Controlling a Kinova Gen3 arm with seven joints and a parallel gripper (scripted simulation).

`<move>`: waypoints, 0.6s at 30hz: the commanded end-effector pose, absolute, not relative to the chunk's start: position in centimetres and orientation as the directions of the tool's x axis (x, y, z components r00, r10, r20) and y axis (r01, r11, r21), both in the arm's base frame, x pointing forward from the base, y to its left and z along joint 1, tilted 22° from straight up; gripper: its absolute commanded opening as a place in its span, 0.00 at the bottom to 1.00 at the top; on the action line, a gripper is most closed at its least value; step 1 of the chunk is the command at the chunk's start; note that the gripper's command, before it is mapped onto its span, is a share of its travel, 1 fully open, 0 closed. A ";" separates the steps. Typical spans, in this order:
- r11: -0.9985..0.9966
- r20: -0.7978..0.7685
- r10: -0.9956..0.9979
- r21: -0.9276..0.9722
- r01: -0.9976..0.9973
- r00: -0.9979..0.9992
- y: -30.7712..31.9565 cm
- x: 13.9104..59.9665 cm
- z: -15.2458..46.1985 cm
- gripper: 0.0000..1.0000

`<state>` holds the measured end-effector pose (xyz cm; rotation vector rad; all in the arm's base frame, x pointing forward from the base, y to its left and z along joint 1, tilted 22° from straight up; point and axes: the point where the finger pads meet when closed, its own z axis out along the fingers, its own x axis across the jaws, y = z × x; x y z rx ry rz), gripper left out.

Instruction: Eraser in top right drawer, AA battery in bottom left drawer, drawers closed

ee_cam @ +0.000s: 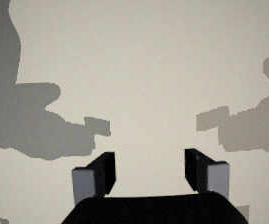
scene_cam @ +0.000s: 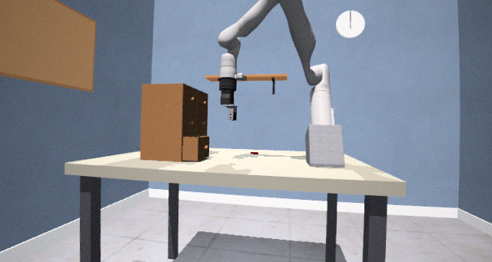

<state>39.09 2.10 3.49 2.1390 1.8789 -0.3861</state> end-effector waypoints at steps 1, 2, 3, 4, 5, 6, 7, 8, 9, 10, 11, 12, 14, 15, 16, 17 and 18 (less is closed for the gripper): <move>-0.132 -0.373 0.918 0.026 0.991 0.133 2.2 38.9 3.7 1.00; -0.132 -0.372 0.919 0.026 0.991 0.132 2.5 38.4 3.8 1.00; -0.132 -0.370 0.919 0.026 0.991 0.132 3.1 37.7 4.1 1.00; -0.132 -0.370 0.919 0.026 0.991 0.132 3.1 37.7 4.1 1.00; -0.132 -0.370 0.919 0.026 0.991 0.132 3.1 37.7 4.1 1.00; -0.132 -0.369 0.920 0.025 0.991 0.132 3.7 36.8 4.4 1.00; -0.126 -0.370 0.920 0.022 0.992 0.126 4.3 35.4 4.7 1.00; -0.126 -0.370 0.920 0.022 0.992 0.125 5.0 34.2 5.1 1.00; -0.126 -0.371 0.920 0.022 0.992 0.125 5.5 33.1 5.4 1.00; -0.126 -0.373 0.919 0.023 0.992 0.125 5.9 32.1 5.7 1.00; -0.126 -0.374 0.919 0.023 0.992 0.125 6.1 31.3 5.9 1.00; -0.126 -0.375 0.918 0.024 0.992 0.125 6.3 30.9 6.0 1.00; -0.131 -0.373 0.918 0.026 0.991 0.132 6.5 30.8 6.1 1.00; -0.131 -0.373 0.918 0.026 0.991 0.132 6.5 30.8 6.1 1.00; -0.131 -0.373 0.918 0.026 0.991 0.132 6.5 30.8 6.1 1.00; -0.131 -0.373 0.918 0.027 0.991 0.132 6.5 30.8 6.1 1.00; -0.130 -0.373 0.918 0.029 0.991 0.132 6.5 30.9 6.1 1.00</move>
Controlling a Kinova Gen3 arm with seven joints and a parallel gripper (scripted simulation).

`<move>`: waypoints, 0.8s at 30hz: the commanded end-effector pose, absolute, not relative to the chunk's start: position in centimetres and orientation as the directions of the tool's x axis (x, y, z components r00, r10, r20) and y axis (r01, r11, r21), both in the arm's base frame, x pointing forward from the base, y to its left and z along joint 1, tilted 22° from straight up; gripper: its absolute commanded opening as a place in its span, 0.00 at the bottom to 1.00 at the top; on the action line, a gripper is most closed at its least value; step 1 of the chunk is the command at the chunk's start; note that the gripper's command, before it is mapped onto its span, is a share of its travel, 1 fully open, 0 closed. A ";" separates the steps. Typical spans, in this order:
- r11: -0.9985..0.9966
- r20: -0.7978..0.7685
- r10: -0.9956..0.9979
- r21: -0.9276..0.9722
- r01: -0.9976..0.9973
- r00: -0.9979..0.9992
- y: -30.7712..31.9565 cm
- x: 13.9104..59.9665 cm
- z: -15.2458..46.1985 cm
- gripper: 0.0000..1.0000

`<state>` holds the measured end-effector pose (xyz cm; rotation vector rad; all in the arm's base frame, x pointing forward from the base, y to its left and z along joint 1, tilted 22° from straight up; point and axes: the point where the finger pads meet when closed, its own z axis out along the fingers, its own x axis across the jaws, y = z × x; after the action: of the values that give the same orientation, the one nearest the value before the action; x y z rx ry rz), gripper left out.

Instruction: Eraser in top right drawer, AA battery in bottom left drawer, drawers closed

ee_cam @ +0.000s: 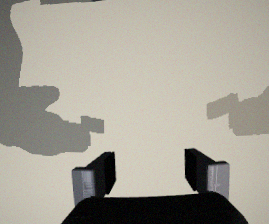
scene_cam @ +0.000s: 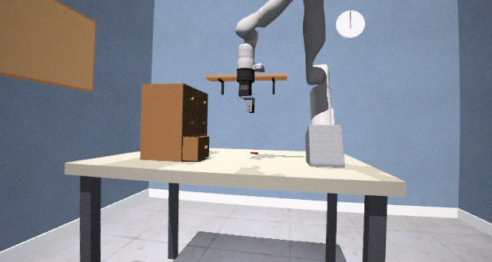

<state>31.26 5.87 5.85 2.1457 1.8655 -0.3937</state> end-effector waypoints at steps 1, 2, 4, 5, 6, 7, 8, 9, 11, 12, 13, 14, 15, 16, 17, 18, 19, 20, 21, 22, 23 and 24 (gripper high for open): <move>-0.130 -0.373 0.918 0.032 0.991 0.132 6.5 30.9 6.1 1.00; -0.128 -0.374 0.918 0.036 0.991 0.132 6.4 30.9 6.0 1.00; -0.128 -0.374 0.918 0.036 0.991 0.132 6.4 30.9 6.0 1.00; -0.126 -0.374 0.918 0.041 0.991 0.132 6.4 31.0 6.0 1.00; -0.124 -0.374 0.918 0.048 0.991 0.133 6.4 31.0 5.9 1.00; -0.121 -0.375 0.918 0.056 0.991 0.133 6.3 31.1 5.8 1.00; -0.117 -0.375 0.917 0.066 0.991 0.133 6.2 31.2 5.7 1.00; -0.113 -0.375 0.917 0.078 0.991 0.134 6.2 31.3 5.5 1.00; -0.101 -0.375 0.917 0.106 0.989 0.134 6.0 31.5 5.2 1.00; -0.094 -0.374 0.918 0.122 0.988 0.134 5.9 31.7 5.1 1.00; -0.084 -0.374 0.918 0.138 0.987 0.130 5.8 31.7 4.9 1.00; -0.071 -0.374 0.919 0.156 0.985 0.126 5.6 31.8 4.6 1.00; -0.064 -0.375 0.918 0.175 0.983 0.127 5.5 31.9 4.4 1.00; -0.057 -0.377 0.918 0.194 0.979 0.128 5.4 32.1 4.2 1.00; -0.048 -0.377 0.917 0.214 0.976 0.128 5.3 32.3 4.0 1.00; -0.039 -0.377 0.917 0.235 0.971 0.128 5.1 32.5 3.7 1.00; -0.030 -0.375 0.918 0.256 0.966 0.128 5.1 32.6 3.5 1.00; -0.030 -0.375 0.918 0.256 0.966 0.128 5.1 32.6 3.5 1.00; -0.030 -0.375 0.918 0.256 0.966 0.128 5.1 32.6 3.5 1.00; -0.025 -0.370 0.920 0.280 0.960 0.132 5.1 33.0 3.3 1.00; -0.010 -0.372 0.919 0.299 0.954 0.126 4.9 33.0 3.0 1.00; -0.001 -0.375 0.918 0.320 0.947 0.128 4.7 33.2 2.7 1.00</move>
<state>33.34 4.92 3.41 1.9741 1.7828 -0.1177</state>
